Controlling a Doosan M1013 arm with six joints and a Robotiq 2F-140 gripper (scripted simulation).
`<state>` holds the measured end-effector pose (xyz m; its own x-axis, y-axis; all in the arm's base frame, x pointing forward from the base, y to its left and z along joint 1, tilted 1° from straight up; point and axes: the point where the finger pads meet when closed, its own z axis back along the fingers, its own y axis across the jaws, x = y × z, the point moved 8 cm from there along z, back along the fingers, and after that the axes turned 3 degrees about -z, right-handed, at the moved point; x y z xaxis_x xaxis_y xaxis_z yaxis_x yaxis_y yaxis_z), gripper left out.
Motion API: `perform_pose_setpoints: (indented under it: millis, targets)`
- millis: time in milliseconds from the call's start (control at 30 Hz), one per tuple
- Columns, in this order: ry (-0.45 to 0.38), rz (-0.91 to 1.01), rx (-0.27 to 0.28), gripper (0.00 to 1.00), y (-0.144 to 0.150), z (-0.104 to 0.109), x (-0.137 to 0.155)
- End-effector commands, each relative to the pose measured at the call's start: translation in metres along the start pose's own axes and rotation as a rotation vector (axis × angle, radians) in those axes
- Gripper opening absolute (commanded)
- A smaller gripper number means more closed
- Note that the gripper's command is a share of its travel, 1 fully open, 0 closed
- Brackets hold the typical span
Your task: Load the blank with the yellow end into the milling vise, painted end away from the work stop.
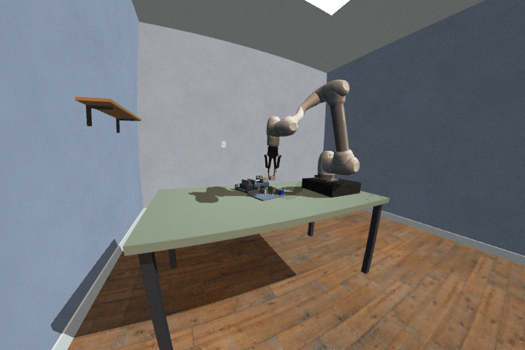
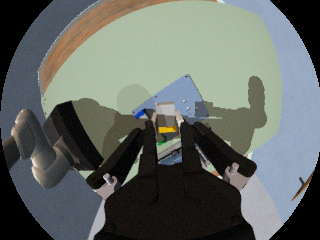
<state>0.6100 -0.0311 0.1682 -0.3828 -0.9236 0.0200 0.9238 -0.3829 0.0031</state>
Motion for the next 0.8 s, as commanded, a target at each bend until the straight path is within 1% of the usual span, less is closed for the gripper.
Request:
perform_pose_setpoints:
  millis: [0, 233, 333, 767]
  targets:
    - [0.001, 0.047, 0.000, 0.00, 0.0000, 0.0001, 0.0001]
    - [0.002, 0.154, 0.000, 0.00, 0.0000, 0.0001, 0.0001]
    - [0.001, 0.163, 0.000, 0.00, 0.0000, 0.0001, 0.0000]
    - [0.002, 0.362, 0.000, 0.00, 0.0000, 0.0001, 0.0002]
